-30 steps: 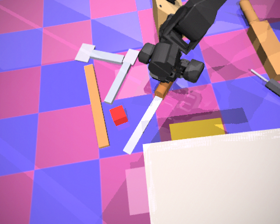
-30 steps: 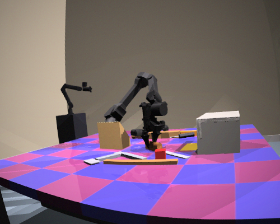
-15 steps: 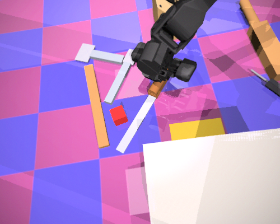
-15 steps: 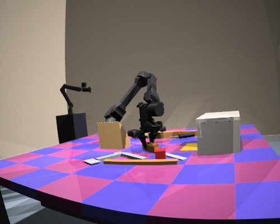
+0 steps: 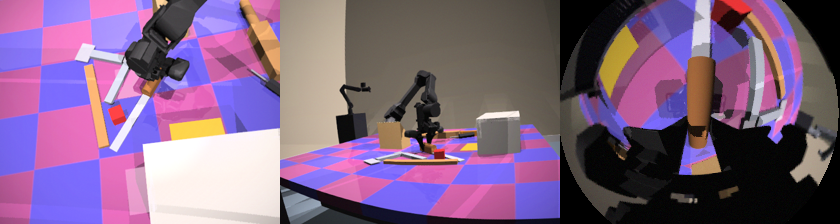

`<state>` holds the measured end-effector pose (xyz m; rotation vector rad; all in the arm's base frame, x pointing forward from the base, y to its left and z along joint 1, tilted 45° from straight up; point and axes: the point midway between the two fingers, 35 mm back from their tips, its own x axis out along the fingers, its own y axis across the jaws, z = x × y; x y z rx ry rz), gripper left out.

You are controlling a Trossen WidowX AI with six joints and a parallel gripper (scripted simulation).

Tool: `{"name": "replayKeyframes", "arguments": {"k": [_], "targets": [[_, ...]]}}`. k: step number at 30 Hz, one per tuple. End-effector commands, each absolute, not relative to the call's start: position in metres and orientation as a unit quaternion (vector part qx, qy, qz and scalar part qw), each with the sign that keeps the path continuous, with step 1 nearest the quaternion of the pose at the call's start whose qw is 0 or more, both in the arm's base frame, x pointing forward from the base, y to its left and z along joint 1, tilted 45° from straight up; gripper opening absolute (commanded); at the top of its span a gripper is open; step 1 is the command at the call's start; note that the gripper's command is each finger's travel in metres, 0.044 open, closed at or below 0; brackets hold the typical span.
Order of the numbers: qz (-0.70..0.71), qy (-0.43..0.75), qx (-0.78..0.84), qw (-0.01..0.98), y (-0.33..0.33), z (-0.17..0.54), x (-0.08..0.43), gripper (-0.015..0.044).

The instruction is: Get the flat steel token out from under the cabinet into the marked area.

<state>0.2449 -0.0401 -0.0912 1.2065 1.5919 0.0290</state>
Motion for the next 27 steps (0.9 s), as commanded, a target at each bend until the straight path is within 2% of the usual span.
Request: {"name": "replayKeyframes", "arguments": {"k": [1,27], "targets": [[0.01,0.67,0.507,0.542,-0.046,-0.096,0.243,0.0],[0.009,0.67,0.506,0.543,-0.065,-0.115,0.231,0.0]]}}
